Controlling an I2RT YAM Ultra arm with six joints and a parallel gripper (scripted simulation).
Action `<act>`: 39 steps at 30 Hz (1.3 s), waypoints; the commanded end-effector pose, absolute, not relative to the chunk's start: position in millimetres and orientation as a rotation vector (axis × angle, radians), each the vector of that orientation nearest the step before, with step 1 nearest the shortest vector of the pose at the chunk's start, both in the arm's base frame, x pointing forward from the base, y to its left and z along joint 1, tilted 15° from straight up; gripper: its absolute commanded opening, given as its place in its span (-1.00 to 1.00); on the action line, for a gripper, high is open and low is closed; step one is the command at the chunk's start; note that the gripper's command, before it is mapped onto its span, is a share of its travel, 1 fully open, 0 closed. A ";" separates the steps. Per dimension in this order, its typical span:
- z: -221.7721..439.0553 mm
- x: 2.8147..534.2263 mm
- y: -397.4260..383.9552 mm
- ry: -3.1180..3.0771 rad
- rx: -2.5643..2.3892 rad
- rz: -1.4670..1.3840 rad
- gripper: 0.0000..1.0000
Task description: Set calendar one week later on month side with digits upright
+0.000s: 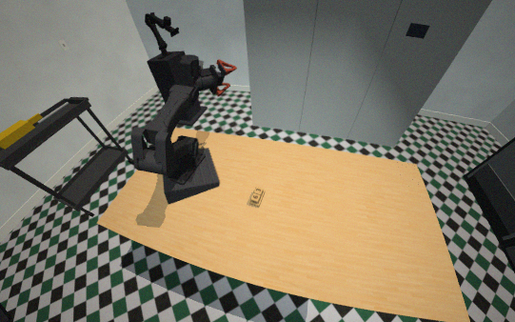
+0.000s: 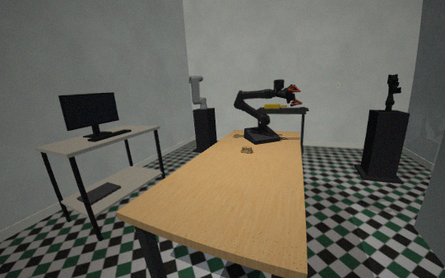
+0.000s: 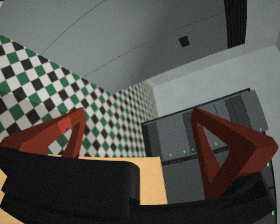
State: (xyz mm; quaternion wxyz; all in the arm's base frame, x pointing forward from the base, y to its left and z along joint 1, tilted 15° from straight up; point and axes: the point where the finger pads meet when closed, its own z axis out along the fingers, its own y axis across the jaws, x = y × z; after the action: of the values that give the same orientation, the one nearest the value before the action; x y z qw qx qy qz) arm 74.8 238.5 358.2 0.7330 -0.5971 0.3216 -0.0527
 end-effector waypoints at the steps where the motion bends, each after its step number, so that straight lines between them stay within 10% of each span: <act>1: 364.8 79.9 238.7 0.757 -1.286 -0.074 1.00; 39: 270.4 257.6 195.3 2.039 -0.645 0.167 1.00</act>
State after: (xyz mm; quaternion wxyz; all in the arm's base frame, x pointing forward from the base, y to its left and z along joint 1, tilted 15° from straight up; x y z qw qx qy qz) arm 255.0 201.7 270.6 0.4974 -0.3207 0.8054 0.0342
